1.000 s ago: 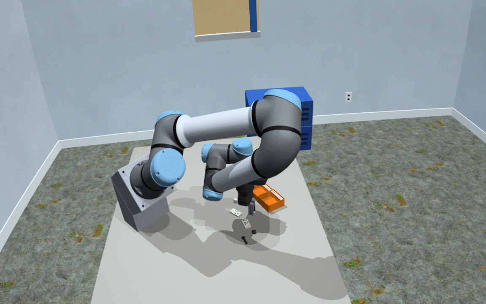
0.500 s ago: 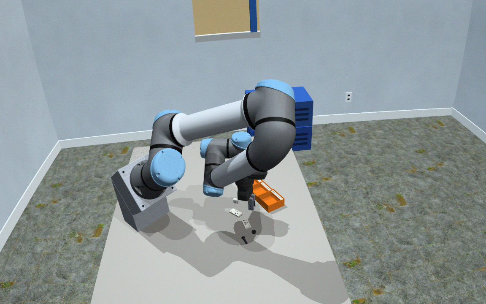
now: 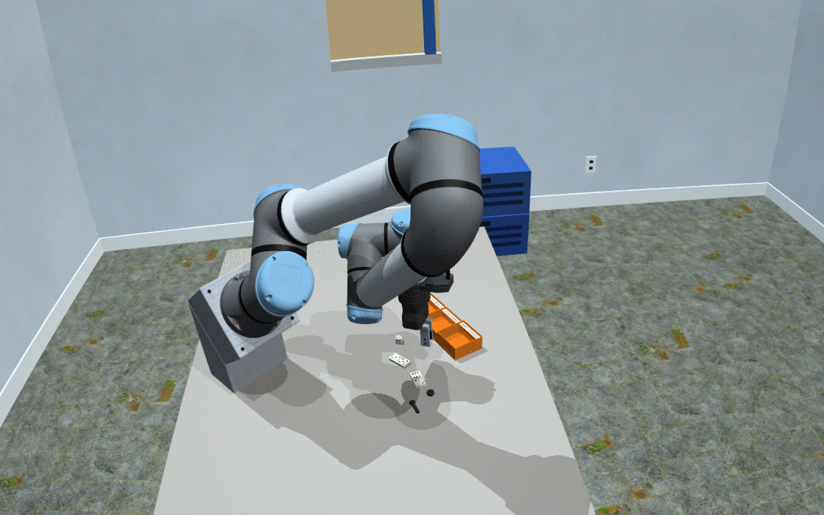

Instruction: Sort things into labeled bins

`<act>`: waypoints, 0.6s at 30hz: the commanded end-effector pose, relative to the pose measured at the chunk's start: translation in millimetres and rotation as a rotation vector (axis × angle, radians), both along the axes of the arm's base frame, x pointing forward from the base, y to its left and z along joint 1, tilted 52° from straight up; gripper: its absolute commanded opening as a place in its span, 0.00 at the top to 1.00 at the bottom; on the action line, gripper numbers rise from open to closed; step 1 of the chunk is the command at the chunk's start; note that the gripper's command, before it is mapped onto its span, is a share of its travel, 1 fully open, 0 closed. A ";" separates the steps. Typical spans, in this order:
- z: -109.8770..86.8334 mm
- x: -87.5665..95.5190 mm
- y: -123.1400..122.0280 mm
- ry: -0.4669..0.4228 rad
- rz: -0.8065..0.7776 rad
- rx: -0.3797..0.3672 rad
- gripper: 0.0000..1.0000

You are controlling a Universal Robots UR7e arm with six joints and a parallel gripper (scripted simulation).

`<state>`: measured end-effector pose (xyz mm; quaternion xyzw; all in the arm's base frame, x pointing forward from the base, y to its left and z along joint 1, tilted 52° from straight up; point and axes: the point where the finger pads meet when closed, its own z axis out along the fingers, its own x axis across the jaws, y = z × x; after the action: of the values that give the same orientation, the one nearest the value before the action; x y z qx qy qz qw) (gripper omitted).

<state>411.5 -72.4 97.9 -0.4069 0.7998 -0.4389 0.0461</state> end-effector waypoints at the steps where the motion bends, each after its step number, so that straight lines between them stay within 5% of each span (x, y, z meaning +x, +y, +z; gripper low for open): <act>1: 0.0 -0.4 0.7 0.005 -0.004 0.001 0.68; 12: -1.7 -2.2 0.9 0.007 -0.005 0.002 0.68; 18: -9.7 14.4 18.0 0.007 -0.004 0.002 0.68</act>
<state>416.1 -63.6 92.5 -0.4076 0.8009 -0.4365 0.0429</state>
